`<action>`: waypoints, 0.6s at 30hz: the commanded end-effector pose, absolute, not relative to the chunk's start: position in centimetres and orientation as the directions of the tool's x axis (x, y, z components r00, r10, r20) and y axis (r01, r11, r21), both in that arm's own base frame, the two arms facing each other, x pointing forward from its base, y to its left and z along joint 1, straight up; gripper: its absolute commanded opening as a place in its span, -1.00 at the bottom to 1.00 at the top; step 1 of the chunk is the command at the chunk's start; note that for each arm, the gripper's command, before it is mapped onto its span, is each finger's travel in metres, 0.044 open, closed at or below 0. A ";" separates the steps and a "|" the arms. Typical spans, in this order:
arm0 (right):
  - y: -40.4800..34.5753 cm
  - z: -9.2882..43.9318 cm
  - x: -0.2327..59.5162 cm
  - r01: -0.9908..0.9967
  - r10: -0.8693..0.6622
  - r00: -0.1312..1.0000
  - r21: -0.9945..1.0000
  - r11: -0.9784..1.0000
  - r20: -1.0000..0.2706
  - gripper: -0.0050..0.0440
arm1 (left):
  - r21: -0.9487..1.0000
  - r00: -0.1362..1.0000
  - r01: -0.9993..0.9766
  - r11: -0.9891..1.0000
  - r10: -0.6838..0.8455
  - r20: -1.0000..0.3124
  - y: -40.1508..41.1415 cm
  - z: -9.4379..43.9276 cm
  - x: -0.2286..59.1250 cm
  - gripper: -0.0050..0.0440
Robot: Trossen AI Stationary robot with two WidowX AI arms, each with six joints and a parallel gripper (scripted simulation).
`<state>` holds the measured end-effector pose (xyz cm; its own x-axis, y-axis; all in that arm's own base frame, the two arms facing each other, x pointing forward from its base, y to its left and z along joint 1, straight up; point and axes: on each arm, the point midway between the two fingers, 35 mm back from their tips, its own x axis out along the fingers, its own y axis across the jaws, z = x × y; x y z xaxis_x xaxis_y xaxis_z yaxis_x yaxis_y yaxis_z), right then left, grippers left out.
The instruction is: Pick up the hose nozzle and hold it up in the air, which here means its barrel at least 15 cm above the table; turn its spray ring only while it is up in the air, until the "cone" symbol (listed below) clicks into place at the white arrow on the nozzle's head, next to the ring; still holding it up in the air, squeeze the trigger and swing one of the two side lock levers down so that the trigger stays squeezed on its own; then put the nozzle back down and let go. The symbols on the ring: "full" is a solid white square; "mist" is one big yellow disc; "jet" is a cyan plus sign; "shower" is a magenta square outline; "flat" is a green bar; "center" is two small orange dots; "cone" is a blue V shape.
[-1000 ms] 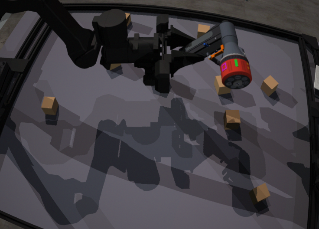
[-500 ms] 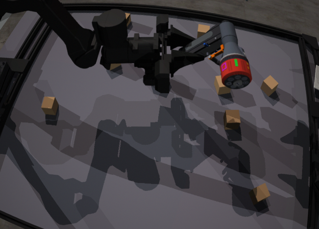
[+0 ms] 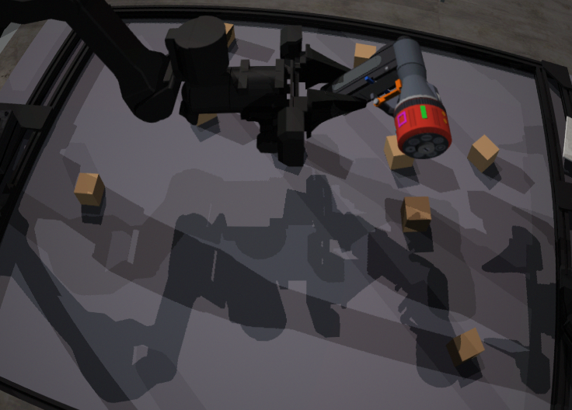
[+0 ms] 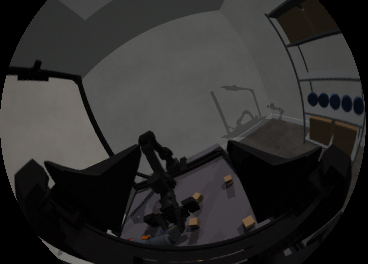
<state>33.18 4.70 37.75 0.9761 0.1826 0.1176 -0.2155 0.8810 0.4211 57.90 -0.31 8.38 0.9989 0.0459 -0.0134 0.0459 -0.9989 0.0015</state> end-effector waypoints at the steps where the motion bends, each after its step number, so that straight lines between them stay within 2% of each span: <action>1: 6.0 36.8 33.4 -0.229 0.200 0.973 0.469 0.853 0.111 0.84 | 0.000 0.999 0.046 -0.999 0.046 0.000 -0.3 8.7 57.9 -0.80; 18: 11.5 35.2 32.7 -0.299 0.280 0.951 0.644 0.704 0.135 0.84 | 0.000 0.999 0.046 -0.999 0.046 0.000 -0.3 8.7 57.9 -0.80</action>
